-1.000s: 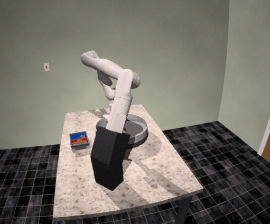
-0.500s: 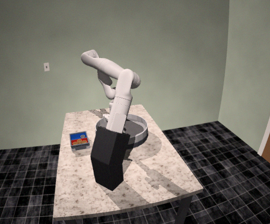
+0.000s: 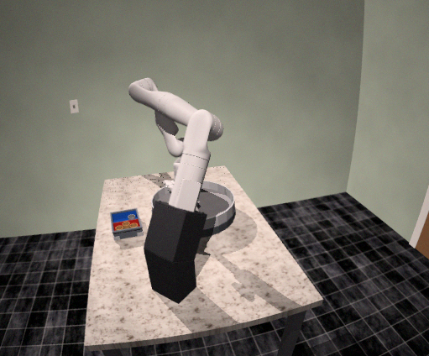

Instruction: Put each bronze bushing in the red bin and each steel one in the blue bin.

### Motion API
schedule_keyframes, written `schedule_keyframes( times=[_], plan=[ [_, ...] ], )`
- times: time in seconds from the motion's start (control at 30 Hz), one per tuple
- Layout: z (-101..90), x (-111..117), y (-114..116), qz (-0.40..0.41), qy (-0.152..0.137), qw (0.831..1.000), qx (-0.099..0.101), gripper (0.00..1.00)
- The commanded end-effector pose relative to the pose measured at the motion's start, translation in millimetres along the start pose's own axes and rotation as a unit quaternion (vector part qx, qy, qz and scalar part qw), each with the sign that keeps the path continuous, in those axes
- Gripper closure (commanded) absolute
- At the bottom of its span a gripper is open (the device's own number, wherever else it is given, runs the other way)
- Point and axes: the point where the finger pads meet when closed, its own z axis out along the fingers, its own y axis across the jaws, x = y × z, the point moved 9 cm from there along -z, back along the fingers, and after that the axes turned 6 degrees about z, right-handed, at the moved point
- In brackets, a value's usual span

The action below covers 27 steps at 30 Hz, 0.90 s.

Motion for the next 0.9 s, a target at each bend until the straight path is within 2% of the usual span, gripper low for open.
schedule_keyframes(
  times=[0.0, 0.87],
  plan=[
    [-0.9, 0.1, 0.1, 0.000, 0.000, 1.000, 0.000, 1.00],
    [-8.8, 0.1, 0.1, 0.000, 0.000, 1.000, 0.000, 1.00]
  ],
)
